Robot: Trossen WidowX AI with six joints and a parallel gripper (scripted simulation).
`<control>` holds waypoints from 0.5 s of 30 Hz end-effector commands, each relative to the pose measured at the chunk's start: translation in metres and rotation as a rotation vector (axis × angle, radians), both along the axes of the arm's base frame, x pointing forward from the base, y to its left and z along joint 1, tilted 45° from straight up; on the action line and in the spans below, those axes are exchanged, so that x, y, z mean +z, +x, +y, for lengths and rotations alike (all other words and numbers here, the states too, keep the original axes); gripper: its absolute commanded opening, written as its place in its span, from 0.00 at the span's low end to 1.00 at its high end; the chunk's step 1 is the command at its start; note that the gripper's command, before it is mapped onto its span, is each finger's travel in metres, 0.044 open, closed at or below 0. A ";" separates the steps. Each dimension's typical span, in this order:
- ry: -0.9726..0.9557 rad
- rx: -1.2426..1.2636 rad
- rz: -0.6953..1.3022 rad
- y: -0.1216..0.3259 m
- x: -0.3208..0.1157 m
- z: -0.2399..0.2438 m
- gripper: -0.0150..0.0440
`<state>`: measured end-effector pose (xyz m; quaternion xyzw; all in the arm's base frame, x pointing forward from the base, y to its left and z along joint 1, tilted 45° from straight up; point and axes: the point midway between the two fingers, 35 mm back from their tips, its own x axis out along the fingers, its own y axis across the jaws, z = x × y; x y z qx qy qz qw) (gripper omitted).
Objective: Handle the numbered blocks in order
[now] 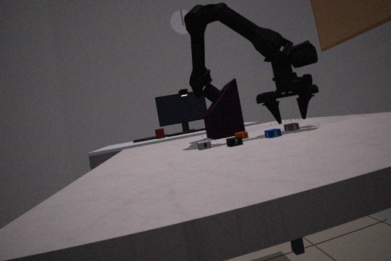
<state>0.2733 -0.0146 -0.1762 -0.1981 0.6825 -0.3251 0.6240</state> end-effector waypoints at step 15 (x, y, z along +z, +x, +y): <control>-0.006 0.005 0.006 -0.004 -0.012 -0.012 0.67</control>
